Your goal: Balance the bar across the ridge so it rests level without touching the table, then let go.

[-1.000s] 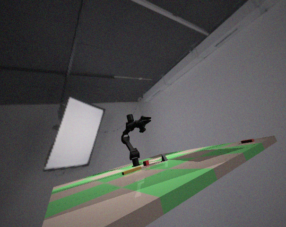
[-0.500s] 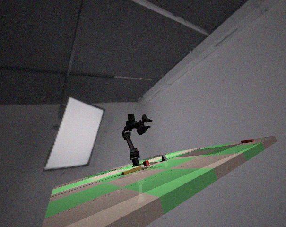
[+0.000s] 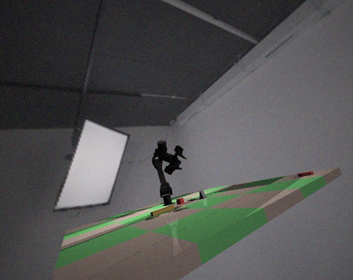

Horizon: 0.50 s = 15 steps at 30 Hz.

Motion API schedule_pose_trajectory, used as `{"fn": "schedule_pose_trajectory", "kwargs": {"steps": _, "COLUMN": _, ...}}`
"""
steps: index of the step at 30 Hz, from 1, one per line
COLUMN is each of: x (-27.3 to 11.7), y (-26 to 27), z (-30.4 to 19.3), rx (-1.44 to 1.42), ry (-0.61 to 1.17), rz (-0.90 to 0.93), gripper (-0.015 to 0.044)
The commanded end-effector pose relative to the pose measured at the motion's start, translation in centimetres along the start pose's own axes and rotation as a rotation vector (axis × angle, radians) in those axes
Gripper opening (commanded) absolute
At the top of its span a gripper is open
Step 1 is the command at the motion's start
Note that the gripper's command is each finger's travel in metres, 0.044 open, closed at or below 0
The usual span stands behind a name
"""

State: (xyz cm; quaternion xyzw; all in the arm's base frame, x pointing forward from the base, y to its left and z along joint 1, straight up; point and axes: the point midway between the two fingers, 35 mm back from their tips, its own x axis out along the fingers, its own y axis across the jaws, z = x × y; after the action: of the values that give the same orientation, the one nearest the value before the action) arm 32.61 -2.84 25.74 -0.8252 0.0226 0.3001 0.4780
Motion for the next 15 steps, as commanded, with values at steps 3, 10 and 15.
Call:
{"fn": "schedule_pose_trajectory", "kwargs": {"steps": 3, "x": 1.0, "y": 3.1, "z": -1.2, "rx": 0.129, "ry": -0.002, "rz": 0.155, "gripper": 0.0315}}
{"fn": "schedule_pose_trajectory", "kwargs": {"steps": 10, "x": 1.6, "y": 6.9, "z": -2.0, "rx": 0.266, "ry": -0.009, "rz": 0.34, "gripper": 0.0315}}
{"fn": "schedule_pose_trajectory", "kwargs": {"steps": 15, "x": 1.8, "y": 9.6, "z": -2.4, "rx": 0.358, "ry": -0.015, "rz": 0.474, "gripper": 0.0315}}
